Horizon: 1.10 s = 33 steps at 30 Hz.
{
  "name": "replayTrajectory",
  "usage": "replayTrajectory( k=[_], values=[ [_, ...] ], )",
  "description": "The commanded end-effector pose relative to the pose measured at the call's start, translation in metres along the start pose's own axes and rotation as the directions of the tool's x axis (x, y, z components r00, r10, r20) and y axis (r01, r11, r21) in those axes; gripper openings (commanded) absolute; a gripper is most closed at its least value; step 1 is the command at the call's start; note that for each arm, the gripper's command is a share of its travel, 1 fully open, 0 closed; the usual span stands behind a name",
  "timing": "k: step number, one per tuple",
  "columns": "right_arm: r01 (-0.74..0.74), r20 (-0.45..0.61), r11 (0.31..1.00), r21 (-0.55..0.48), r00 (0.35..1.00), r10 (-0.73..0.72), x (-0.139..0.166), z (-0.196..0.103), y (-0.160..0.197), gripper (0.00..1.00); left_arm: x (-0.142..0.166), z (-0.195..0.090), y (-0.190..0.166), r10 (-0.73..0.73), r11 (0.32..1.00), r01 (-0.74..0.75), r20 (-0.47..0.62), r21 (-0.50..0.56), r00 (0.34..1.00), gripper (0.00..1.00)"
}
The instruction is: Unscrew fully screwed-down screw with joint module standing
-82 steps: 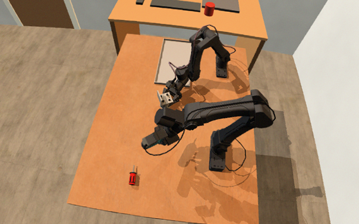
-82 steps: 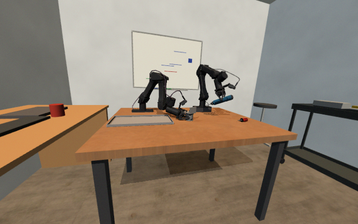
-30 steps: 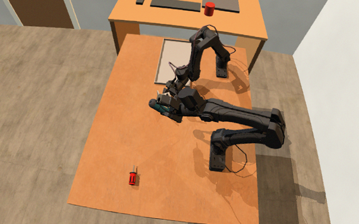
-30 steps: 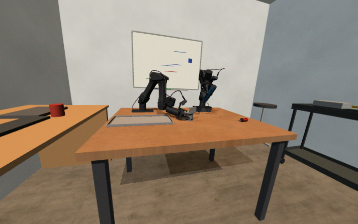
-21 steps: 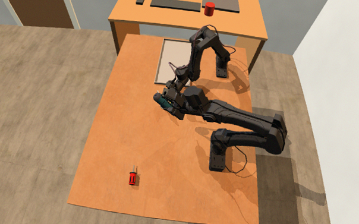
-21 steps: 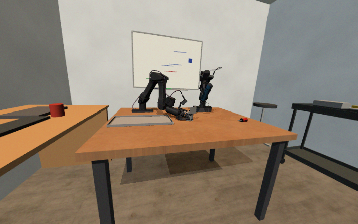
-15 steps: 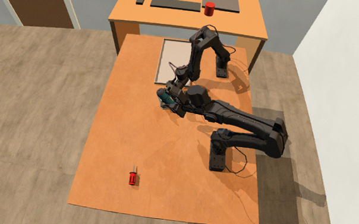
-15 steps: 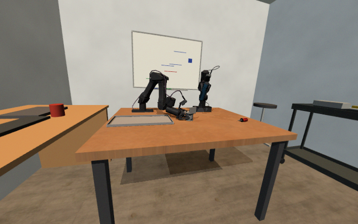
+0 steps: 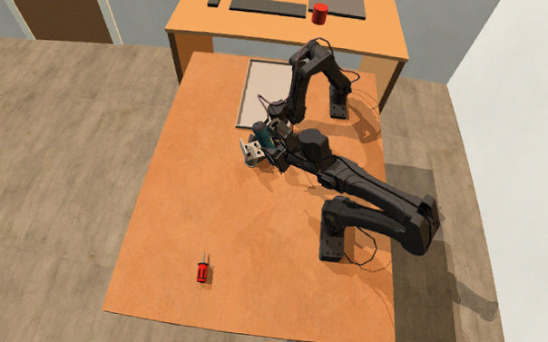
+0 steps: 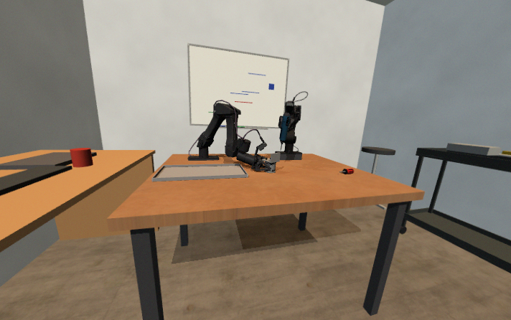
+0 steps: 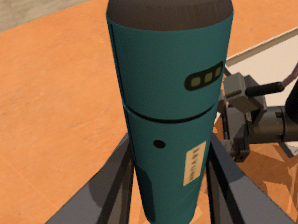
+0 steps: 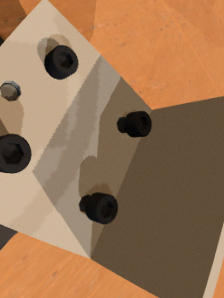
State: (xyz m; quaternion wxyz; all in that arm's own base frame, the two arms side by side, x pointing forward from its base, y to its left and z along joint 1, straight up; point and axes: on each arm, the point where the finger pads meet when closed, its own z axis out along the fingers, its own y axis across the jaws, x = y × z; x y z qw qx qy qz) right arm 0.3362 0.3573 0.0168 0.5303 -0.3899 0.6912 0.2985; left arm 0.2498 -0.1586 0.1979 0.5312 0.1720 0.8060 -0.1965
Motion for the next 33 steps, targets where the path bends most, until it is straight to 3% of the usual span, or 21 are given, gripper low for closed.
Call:
replayTrajectory(
  k=[1,4,5,21,22,24,27,33],
  values=[
    [-0.02,-0.044,1.0,-0.013,0.999,0.019,0.016,-0.002,0.006,0.59,-0.047,-0.005,-0.011,0.044,0.998,-0.052,0.199,0.036,0.979,0.42],
    [-0.02,-0.044,1.0,-0.013,0.999,0.019,0.016,-0.002,0.006,0.59,-0.043,0.0,-0.005,0.046,0.999,-0.051,0.195,0.019,0.98,0.42],
    [-0.02,-0.044,1.0,-0.013,0.999,0.019,0.016,-0.002,0.006,0.59,-0.063,-0.006,-0.008,0.045,0.998,-0.051,0.235,0.021,0.971,0.42],
    [-0.02,-0.044,1.0,-0.013,0.999,0.019,0.016,-0.002,0.006,0.59,-0.063,-0.006,-0.009,0.042,0.998,-0.049,0.236,0.026,0.971,0.42],
    [-0.02,-0.044,1.0,-0.013,0.999,0.019,0.016,-0.002,0.006,0.59,-0.071,-0.017,-0.018,0.053,0.996,-0.069,0.274,0.051,0.96,0.42],
    [-0.02,-0.044,1.0,-0.013,0.999,0.019,0.016,-0.002,0.006,0.59,-0.053,-0.014,-0.023,0.072,0.993,-0.093,0.266,0.067,0.961,0.42],
    [-0.02,-0.044,1.0,-0.013,0.999,0.019,0.016,-0.002,0.006,0.59,-0.064,-0.023,-0.033,0.09,0.989,-0.123,0.305,0.088,0.948,0.42],
    [-0.02,-0.044,1.0,-0.013,0.999,0.019,0.016,-0.002,0.006,0.59,-0.057,-0.031,-0.053,0.134,0.971,-0.194,0.351,0.141,0.927,0.42]
  ],
)
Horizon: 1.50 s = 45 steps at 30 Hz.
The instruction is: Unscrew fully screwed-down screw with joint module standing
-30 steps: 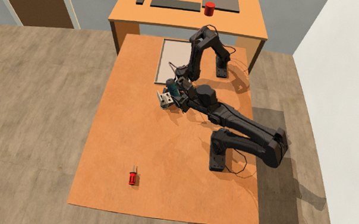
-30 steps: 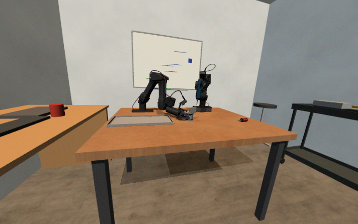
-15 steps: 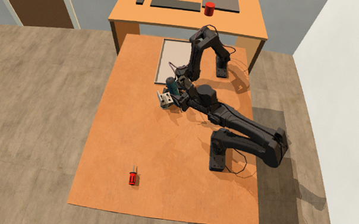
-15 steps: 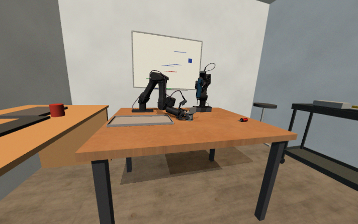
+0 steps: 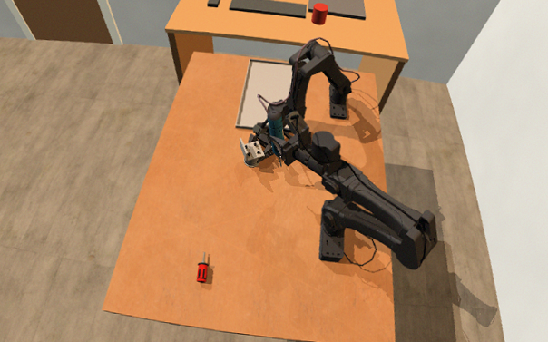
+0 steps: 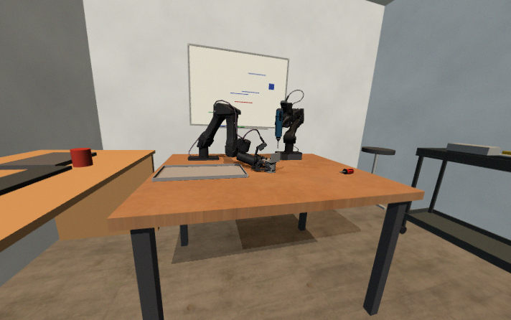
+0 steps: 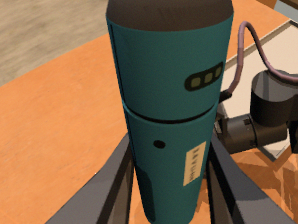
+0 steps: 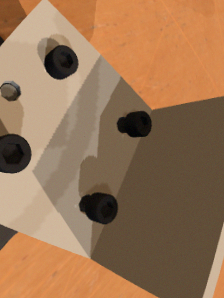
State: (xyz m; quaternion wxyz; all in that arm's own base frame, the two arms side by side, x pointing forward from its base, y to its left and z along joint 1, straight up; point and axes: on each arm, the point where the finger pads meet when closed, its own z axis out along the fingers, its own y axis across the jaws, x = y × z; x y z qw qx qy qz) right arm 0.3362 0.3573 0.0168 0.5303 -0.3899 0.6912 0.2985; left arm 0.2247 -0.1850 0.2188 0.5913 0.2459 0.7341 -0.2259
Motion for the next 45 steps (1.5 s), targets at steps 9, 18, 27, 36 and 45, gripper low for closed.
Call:
replayTrajectory(
  k=[9,18,27,36,45],
  values=[
    [-0.02,-0.044,1.0,-0.013,0.999,0.019,0.016,-0.002,0.006,0.59,-0.071,-0.007,-0.006,0.047,0.999,-0.051,0.227,0.012,0.973,0.42],
    [-0.02,-0.044,1.0,-0.013,0.999,0.019,0.016,-0.002,0.006,0.59,-0.084,-0.011,-0.007,0.043,0.999,-0.048,0.227,0.016,0.973,0.42],
    [-0.02,-0.044,1.0,-0.013,0.999,0.019,0.016,-0.002,0.006,0.59,-0.089,-0.012,-0.007,0.042,0.999,-0.048,0.243,0.016,0.969,0.42],
    [-0.02,-0.044,1.0,-0.013,0.999,0.019,0.016,-0.002,0.006,0.59,-0.095,-0.013,-0.008,0.042,0.999,-0.048,0.265,0.018,0.963,0.42],
    [-0.02,-0.044,1.0,-0.013,0.999,0.019,0.016,-0.002,0.006,0.59,-0.1,-0.014,-0.009,0.042,0.999,-0.048,0.266,0.019,0.963,0.42]
  ],
)
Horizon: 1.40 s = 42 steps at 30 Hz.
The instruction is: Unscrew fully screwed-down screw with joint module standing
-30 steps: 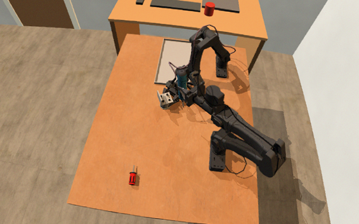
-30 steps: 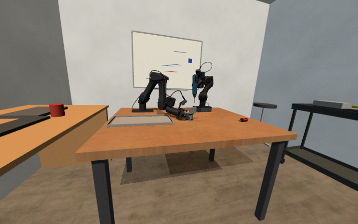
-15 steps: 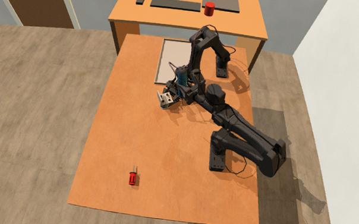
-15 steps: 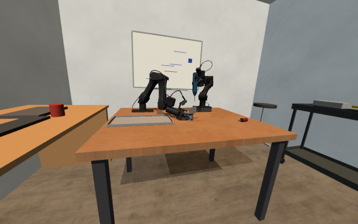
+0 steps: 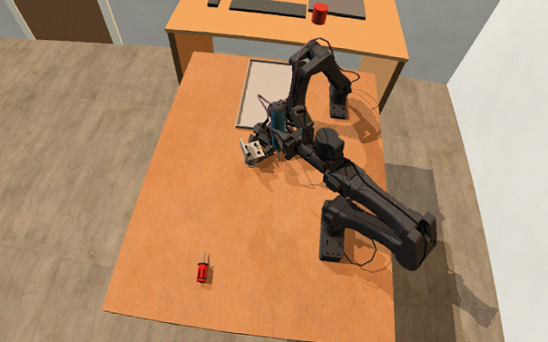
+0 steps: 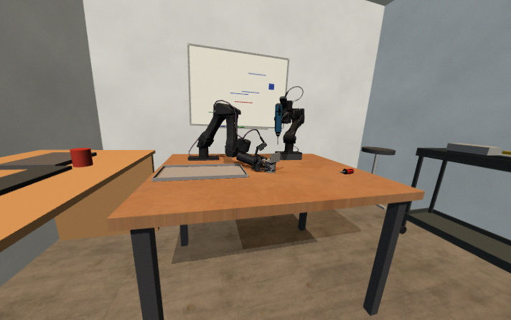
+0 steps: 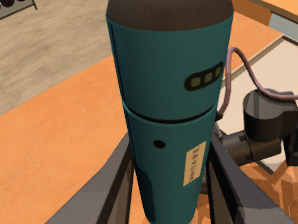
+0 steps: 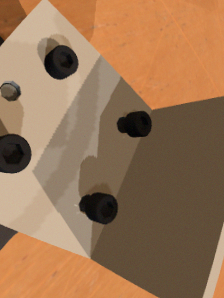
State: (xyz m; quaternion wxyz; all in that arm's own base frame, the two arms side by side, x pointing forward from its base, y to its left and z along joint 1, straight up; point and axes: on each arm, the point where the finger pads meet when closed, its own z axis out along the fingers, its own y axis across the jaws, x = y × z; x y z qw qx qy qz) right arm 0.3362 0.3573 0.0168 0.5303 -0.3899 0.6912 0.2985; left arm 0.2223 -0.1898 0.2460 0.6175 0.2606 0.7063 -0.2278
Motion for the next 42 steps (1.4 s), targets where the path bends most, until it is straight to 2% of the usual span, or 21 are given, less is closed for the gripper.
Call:
replayTrajectory(
  k=[1,28,30,31,34,37,42],
  values=[
    [-0.02,-0.044,1.0,-0.013,0.999,0.019,0.016,-0.002,0.006,0.59,-0.075,-0.005,0.001,0.003,1.0,-0.003,0.202,0.0,0.979,0.42],
    [-0.02,-0.044,1.0,-0.013,0.999,0.019,0.016,-0.002,0.006,0.59,-0.079,-0.005,0.0,0.003,1.0,-0.004,0.243,0.002,0.97,0.42],
    [-0.02,-0.044,1.0,-0.013,0.999,0.019,0.016,-0.002,0.006,0.59,-0.058,0.0,0.0,0.004,1.0,-0.004,0.206,0.002,0.978,0.42],
    [-0.02,-0.044,1.0,-0.013,0.999,0.019,0.016,-0.002,0.006,0.59,-0.057,0.0,0.0,0.004,1.0,-0.004,0.207,0.003,0.978,0.42],
    [-0.02,-0.044,1.0,-0.013,0.999,0.019,0.016,-0.002,0.006,0.59,-0.078,-0.008,0.0,0.004,1.0,-0.005,0.265,0.003,0.964,0.42],
    [-0.02,-0.044,1.0,-0.013,0.999,0.019,0.016,-0.002,0.006,0.59,-0.065,-0.007,0.0,0.004,1.0,-0.005,0.253,0.003,0.968,0.42],
    [-0.02,-0.044,1.0,-0.013,0.999,0.019,0.016,-0.002,0.006,0.59,-0.076,-0.008,-0.001,0.003,1.0,-0.005,0.274,0.004,0.962,0.42]
  ],
)
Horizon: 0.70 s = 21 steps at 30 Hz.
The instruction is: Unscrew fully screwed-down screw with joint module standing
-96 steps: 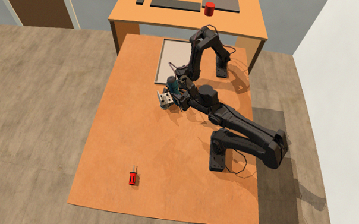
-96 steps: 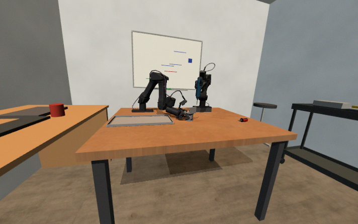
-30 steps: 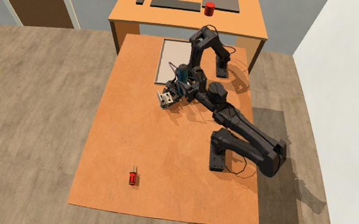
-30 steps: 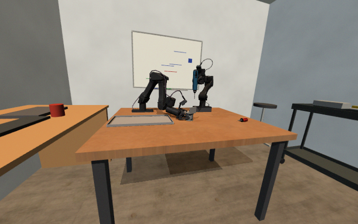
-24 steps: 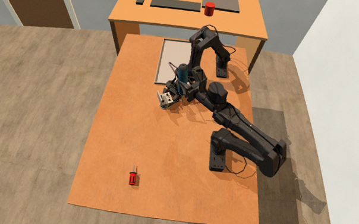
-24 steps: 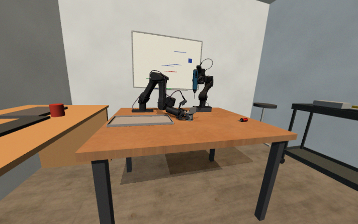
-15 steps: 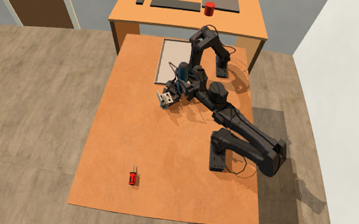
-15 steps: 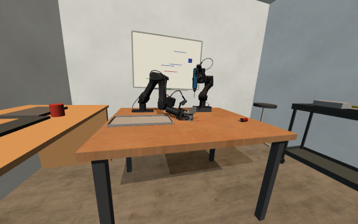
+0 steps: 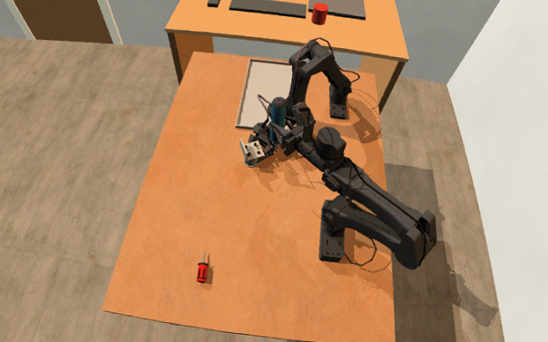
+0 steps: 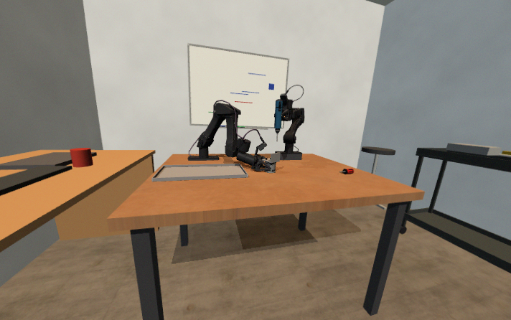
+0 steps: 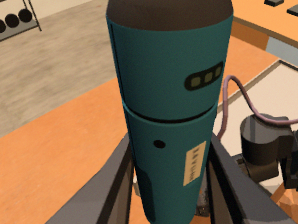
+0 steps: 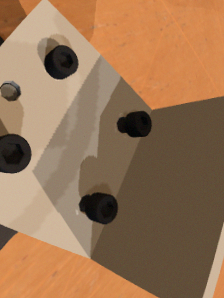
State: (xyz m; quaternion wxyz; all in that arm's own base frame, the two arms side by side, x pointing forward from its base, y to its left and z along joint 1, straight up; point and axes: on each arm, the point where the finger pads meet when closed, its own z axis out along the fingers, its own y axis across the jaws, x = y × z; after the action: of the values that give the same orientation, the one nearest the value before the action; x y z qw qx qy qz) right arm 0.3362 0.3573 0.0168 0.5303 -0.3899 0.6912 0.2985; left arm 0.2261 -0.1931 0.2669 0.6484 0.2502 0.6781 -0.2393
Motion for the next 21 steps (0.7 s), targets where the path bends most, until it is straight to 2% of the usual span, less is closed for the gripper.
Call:
replayTrajectory(
  k=[1,5,7,21],
  values=[
    [-0.02,-0.044,1.0,-0.013,0.999,0.019,0.0159,-0.0023,0.0057,0.59,-0.0555,-0.0049,-0.0006,0.004,1.0,-0.004,0.188,0.004,0.982,0.42],
    [-0.02,-0.044,1.0,-0.013,0.999,0.019,0.0159,-0.0023,0.0057,0.59,-0.0568,-0.0074,-0.0007,0.004,1.0,-0.005,0.198,0.004,0.98,0.42],
    [-0.02,-0.044,1.0,-0.013,0.999,0.019,0.0159,-0.0023,0.0057,0.59,-0.0474,-0.008,-0.0008,0.004,1.0,-0.005,0.188,0.005,0.982,0.42],
    [-0.02,-0.044,1.0,-0.013,0.999,0.019,0.0159,-0.0023,0.0057,0.59,-0.0537,-0.0082,-0.0013,0.004,1.0,-0.005,0.206,0.006,0.979,0.42]
  ],
)
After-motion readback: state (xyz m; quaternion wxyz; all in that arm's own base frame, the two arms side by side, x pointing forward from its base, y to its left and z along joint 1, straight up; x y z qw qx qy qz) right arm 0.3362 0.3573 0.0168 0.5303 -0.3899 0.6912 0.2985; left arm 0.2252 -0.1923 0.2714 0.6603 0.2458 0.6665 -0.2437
